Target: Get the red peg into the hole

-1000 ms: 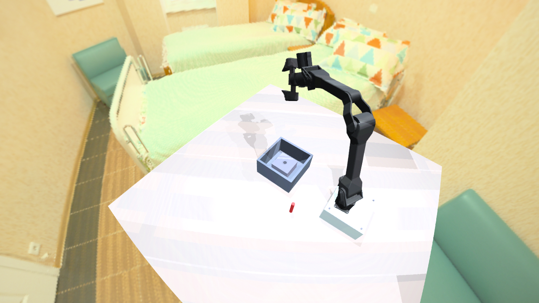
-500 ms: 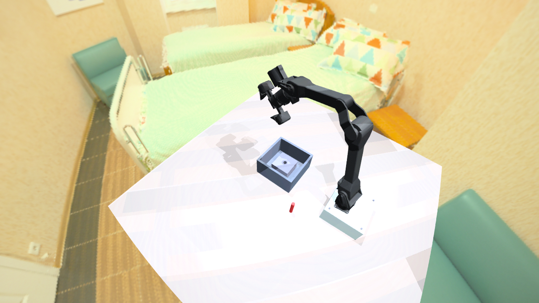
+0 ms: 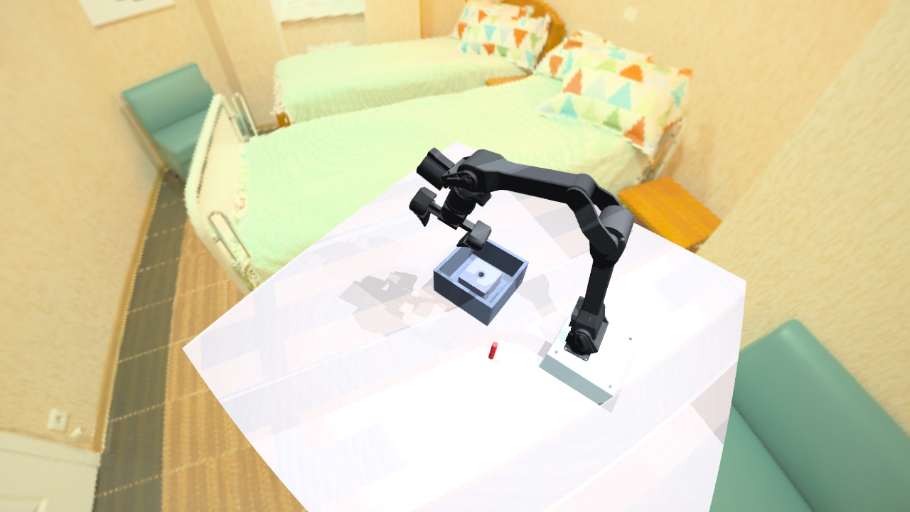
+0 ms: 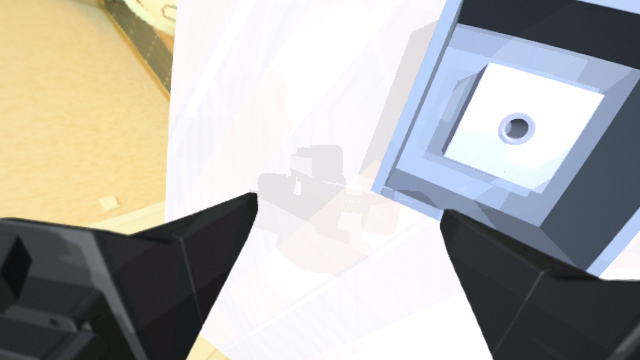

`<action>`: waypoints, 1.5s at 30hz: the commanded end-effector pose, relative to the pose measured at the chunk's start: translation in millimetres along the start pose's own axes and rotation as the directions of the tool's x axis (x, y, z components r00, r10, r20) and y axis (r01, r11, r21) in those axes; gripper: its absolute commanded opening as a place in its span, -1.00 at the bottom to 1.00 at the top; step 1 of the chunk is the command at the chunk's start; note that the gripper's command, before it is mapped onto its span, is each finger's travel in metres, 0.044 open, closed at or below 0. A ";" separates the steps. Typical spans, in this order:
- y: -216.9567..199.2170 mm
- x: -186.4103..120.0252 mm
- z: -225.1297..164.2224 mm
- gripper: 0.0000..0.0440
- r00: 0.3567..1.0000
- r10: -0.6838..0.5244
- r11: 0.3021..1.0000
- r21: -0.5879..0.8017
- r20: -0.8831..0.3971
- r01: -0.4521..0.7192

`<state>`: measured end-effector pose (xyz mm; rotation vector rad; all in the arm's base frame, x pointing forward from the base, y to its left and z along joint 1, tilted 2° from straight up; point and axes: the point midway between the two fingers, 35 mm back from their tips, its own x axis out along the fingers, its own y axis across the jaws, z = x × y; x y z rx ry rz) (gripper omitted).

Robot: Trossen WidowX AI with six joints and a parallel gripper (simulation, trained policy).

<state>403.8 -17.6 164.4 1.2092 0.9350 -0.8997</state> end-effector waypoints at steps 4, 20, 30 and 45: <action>-36.4 -14.3 -54.0 1.00 0.991 -0.128 0.977 -0.179 -0.035 0.119; -140.6 -39.0 -140.9 1.00 0.902 -0.431 0.789 -0.495 -0.023 0.364; -186.6 -33.1 -160.2 1.00 0.846 -0.532 0.667 -0.595 0.042 0.449; -221.1 13.3 -163.2 1.00 0.821 -0.562 0.576 -0.664 0.102 0.477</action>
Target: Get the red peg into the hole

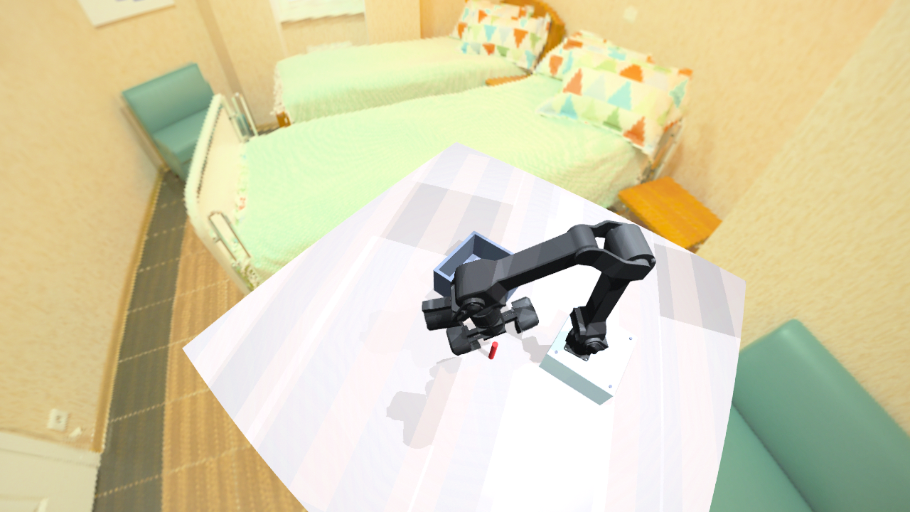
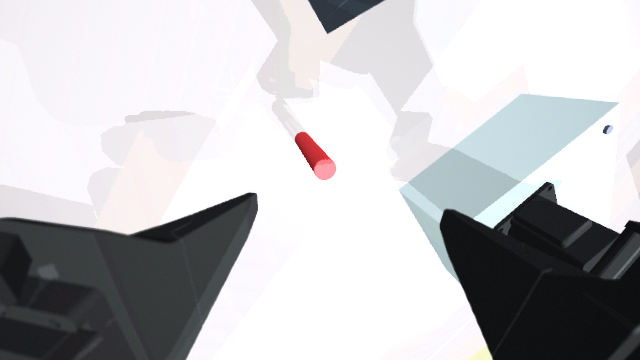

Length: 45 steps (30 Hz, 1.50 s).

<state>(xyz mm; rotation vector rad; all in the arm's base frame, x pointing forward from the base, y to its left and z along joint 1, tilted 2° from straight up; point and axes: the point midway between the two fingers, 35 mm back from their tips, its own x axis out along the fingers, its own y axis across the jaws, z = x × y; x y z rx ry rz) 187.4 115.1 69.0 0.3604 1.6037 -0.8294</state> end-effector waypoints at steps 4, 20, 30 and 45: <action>6.5 27.4 1.4 1.00 1.000 -0.003 1.000 -0.021 0.016 0.004; 22.8 90.5 6.3 0.87 0.997 0.045 0.999 -0.032 0.063 -0.043; 20.7 112.8 3.3 -0.30 0.999 0.014 0.999 -0.030 0.044 -0.012; 19.2 87.8 23.3 -1.00 0.995 -0.011 1.000 -0.012 0.103 0.012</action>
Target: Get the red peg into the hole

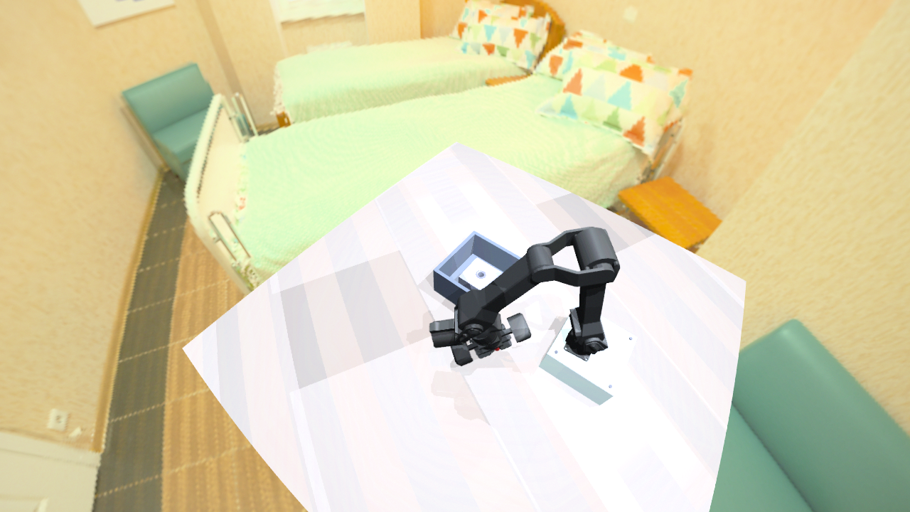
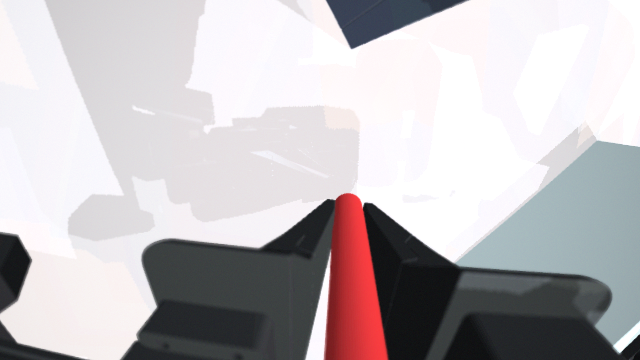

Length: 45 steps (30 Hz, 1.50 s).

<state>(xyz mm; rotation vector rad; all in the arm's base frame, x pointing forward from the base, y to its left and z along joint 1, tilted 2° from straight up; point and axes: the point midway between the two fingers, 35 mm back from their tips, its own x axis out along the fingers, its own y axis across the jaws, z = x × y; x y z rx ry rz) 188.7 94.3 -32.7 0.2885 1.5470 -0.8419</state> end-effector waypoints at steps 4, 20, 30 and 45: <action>-2.2 -28.3 18.9 -1.00 0.998 0.024 0.999 0.020 0.054 -0.025; -17.6 -91.9 76.1 -1.00 0.986 0.054 0.990 0.123 0.155 -0.074; -35.6 -101.4 121.6 -1.00 0.983 0.056 0.969 0.229 0.173 -0.095; -53.1 -72.8 185.5 -1.00 0.985 0.087 0.956 0.265 0.146 -0.124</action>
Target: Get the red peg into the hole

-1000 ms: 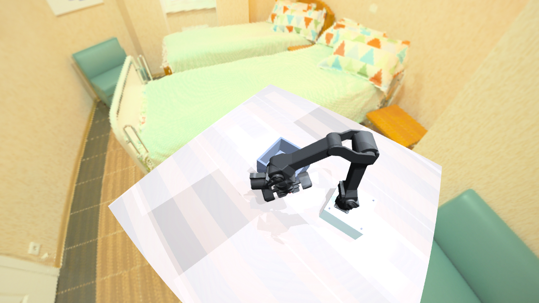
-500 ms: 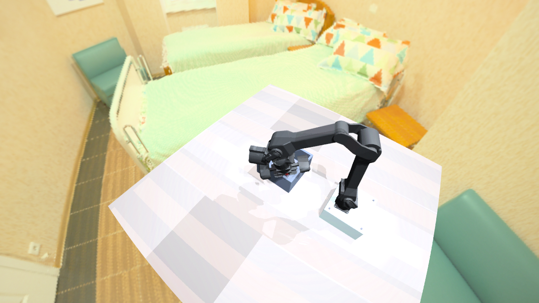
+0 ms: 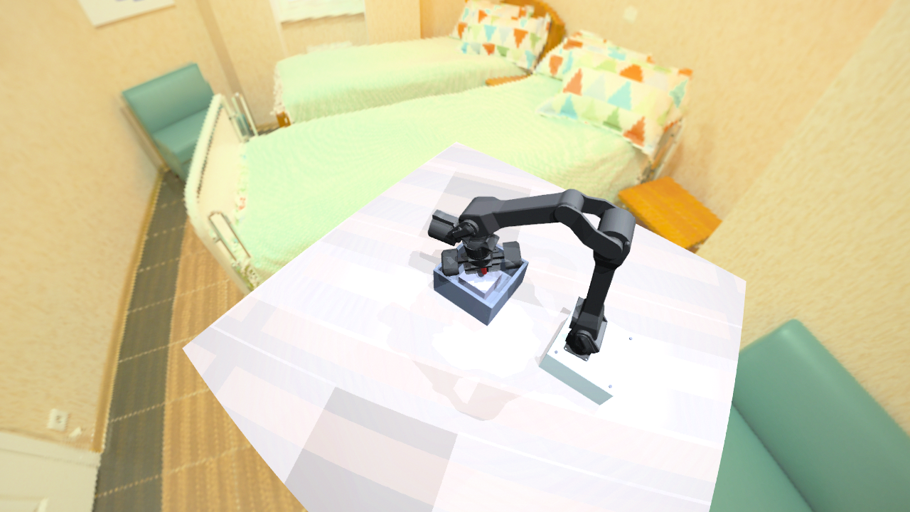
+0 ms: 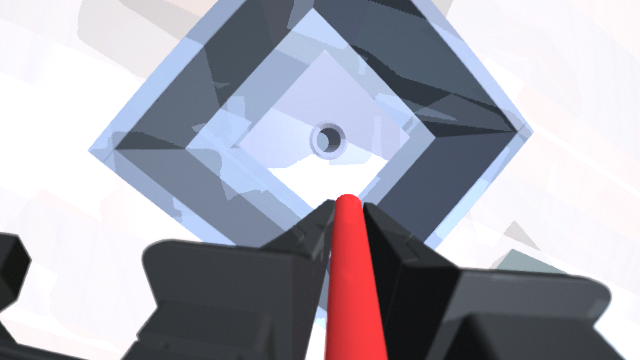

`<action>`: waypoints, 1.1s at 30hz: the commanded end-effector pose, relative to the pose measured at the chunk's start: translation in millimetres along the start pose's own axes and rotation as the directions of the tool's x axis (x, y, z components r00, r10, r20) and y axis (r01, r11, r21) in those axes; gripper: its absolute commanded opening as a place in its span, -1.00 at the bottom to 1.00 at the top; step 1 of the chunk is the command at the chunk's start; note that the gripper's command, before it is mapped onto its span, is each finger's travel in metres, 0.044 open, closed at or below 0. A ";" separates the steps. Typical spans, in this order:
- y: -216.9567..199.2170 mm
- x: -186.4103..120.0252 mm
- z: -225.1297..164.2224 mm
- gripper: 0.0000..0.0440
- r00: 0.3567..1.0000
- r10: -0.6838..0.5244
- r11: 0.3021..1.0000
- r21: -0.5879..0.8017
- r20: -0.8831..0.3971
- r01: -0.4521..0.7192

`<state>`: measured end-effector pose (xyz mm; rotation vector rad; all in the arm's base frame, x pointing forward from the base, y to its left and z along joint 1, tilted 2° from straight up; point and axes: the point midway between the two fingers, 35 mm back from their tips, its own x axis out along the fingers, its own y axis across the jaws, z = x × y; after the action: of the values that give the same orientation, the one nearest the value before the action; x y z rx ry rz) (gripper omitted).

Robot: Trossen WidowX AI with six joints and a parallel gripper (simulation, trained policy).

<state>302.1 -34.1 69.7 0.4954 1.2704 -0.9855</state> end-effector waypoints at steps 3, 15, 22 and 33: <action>2.7 16.9 17.6 -1.00 0.999 0.023 1.000 -0.018 -0.023 -0.024; 8.9 57.7 23.8 -0.71 0.993 0.066 0.990 -0.114 -0.102 -0.078; 12.9 69.7 32.6 -0.29 0.988 0.087 0.982 -0.154 -0.128 -0.106; 38.5 59.1 61.7 0.83 0.973 0.156 0.973 -0.140 -0.170 -0.181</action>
<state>357.2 -81.5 20.4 0.5451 1.4088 -0.7325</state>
